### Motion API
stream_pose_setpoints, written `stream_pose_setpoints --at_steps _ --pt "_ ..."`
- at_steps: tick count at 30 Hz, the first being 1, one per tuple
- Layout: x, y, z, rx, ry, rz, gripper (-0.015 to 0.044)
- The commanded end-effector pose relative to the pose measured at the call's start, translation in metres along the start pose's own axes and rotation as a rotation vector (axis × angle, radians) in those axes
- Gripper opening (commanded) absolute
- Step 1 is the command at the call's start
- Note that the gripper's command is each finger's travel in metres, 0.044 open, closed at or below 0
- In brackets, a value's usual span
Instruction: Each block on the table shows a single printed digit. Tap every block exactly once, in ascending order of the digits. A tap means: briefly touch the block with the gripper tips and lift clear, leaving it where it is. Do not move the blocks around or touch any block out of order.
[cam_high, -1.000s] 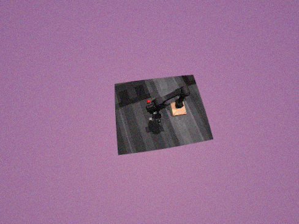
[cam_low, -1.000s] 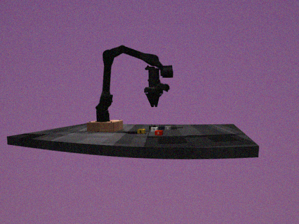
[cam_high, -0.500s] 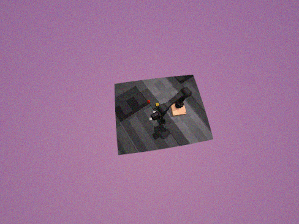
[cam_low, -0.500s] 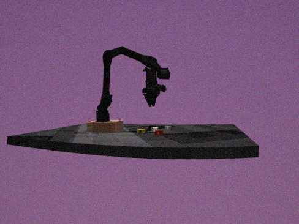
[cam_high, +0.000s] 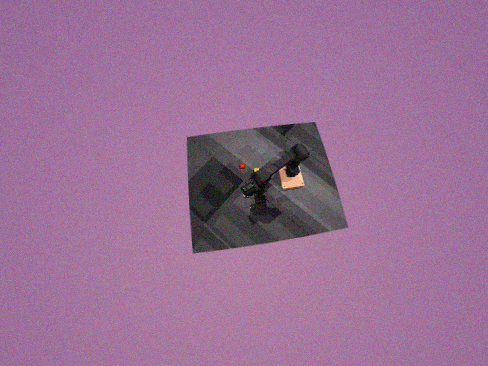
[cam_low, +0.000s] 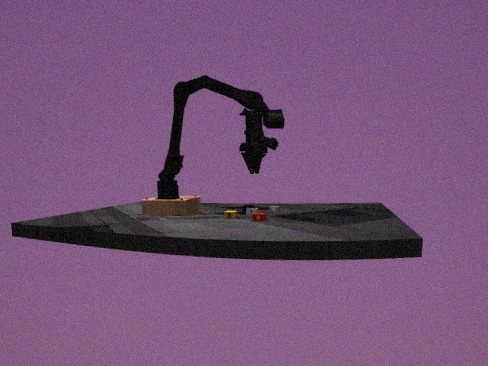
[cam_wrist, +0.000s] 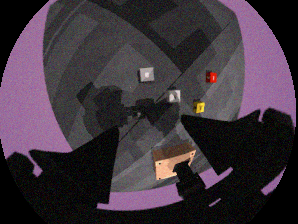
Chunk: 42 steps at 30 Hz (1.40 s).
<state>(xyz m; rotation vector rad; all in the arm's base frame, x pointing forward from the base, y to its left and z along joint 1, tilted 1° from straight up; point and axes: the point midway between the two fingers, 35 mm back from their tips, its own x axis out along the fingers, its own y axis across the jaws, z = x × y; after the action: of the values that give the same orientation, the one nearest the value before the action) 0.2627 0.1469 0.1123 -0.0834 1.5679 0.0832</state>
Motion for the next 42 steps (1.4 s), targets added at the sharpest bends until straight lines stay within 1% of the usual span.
stream_pose_setpoints --at_steps 1,4,25,27,33,38,42 --pt "0.000 -0.014 0.046 0.008 -0.005 0.002 0.0400" --pt "0.001 -0.021 0.064 0.008 -0.006 0.001 0.0400" --pt "0.001 -0.021 0.064 0.008 -0.006 0.001 0.0400" --pt "0.001 -0.027 0.065 0.015 -0.007 0.003 0.0400" --pt "0.002 -0.083 0.074 0.071 -0.012 0.015 0.0400" --pt "0.002 -0.151 0.074 0.056 -0.014 0.004 0.0400" --pt "0.000 -0.205 0.064 0.029 -0.011 -0.008 0.0400"
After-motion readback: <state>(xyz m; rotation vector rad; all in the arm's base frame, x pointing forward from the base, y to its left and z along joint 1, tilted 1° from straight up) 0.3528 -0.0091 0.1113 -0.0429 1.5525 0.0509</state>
